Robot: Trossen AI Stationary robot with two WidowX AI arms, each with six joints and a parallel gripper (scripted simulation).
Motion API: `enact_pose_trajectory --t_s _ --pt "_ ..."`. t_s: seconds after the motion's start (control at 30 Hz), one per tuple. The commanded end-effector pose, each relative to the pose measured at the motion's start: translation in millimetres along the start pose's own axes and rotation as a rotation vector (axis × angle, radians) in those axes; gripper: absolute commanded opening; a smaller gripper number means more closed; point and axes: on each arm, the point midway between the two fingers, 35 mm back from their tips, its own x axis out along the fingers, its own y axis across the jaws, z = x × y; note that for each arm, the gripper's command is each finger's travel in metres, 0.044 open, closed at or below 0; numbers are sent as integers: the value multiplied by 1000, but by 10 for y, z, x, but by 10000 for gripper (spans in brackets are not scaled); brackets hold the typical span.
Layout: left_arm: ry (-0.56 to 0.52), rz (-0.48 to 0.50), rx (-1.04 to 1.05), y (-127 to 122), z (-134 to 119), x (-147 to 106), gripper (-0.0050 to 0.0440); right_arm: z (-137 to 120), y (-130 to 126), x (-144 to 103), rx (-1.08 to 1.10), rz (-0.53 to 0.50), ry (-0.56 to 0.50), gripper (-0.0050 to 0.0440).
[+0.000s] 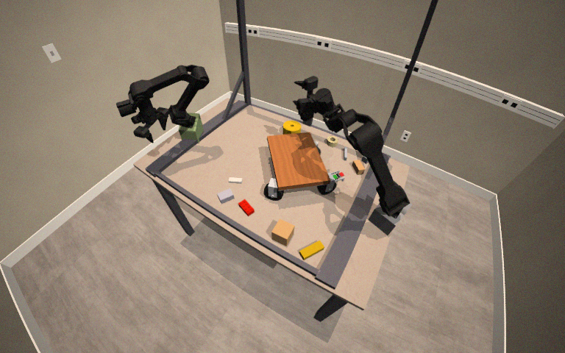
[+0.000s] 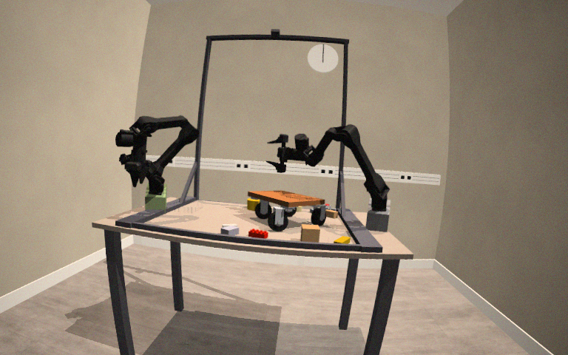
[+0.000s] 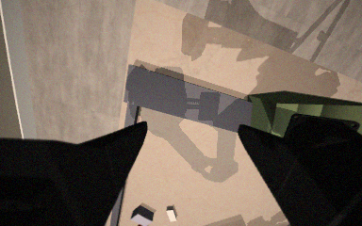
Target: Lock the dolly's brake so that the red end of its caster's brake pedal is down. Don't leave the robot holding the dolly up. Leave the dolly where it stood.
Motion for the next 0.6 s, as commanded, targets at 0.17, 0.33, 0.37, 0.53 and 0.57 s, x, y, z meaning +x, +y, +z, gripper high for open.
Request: enact_pose_trajectory --t_s 0.17,0.33,0.37,0.53,0.57 --pt "-12 -22 -8 -111 58 5 440 4 20 -26 -5 9 -8 440" --pt "-12 -22 -8 -111 58 5 440 4 20 -26 -5 9 -8 440" --pt "-12 -22 -8 -111 58 5 440 4 20 -26 -5 9 -8 440" --pt "-12 -22 -8 -111 58 5 440 4 20 -26 -5 9 -8 440" --pt "-10 -19 -10 -110 58 2 416 2 23 -19 -17 7 -6 440"
